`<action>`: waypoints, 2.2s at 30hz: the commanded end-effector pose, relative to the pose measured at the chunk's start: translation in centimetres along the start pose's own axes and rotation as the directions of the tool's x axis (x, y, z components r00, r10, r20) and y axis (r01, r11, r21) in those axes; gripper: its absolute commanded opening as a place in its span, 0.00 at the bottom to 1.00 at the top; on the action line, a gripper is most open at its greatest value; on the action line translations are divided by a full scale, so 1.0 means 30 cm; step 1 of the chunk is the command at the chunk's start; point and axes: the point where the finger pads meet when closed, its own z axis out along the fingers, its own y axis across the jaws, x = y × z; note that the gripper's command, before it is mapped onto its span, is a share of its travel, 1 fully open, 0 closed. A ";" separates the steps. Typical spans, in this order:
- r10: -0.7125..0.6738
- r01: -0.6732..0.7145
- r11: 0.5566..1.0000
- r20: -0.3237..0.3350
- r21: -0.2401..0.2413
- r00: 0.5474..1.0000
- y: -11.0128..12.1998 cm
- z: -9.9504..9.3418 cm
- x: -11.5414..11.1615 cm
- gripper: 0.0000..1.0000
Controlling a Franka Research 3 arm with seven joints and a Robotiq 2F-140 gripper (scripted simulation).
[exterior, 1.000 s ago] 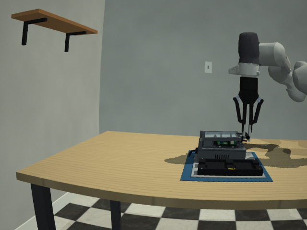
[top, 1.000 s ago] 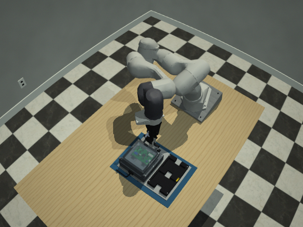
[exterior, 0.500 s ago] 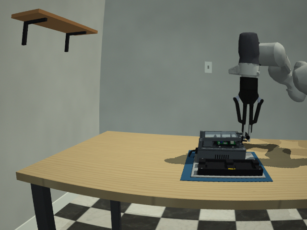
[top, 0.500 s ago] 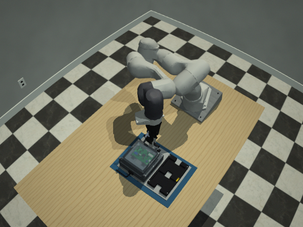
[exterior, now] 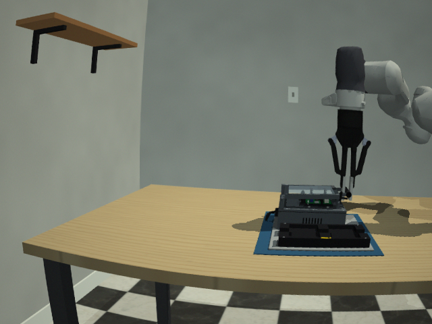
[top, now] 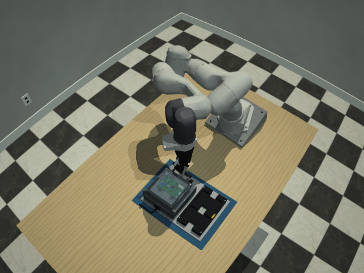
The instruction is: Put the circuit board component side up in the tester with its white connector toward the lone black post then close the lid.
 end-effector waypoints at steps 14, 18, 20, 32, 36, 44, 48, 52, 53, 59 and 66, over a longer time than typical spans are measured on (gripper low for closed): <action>0.000 0.000 1.000 -0.003 0.001 1.000 -0.004 0.008 0.006 0.00; 0.000 0.000 1.000 -0.003 0.001 1.000 -0.004 0.013 0.006 0.00; 0.000 0.000 1.000 -0.003 0.001 1.000 -0.004 0.016 0.006 0.00; 0.000 0.000 1.000 -0.003 0.001 1.000 -0.004 0.018 0.006 0.00; 0.000 0.000 1.000 -0.003 0.001 1.000 -0.004 0.018 0.006 0.00; 0.000 0.000 1.000 -0.003 0.001 1.000 -0.004 0.023 0.006 0.00; 0.000 0.000 1.000 -0.003 0.001 1.000 -0.004 0.026 0.006 0.00; 0.000 0.000 1.000 -0.003 0.001 1.000 -0.004 0.028 0.006 0.00; 0.000 0.000 1.000 -0.003 0.001 1.000 -0.004 0.028 0.006 0.00; 0.000 0.000 1.000 -0.003 0.001 1.000 -0.004 0.028 0.006 0.00; 0.000 0.000 1.000 -0.003 0.001 1.000 -0.004 0.028 0.006 0.00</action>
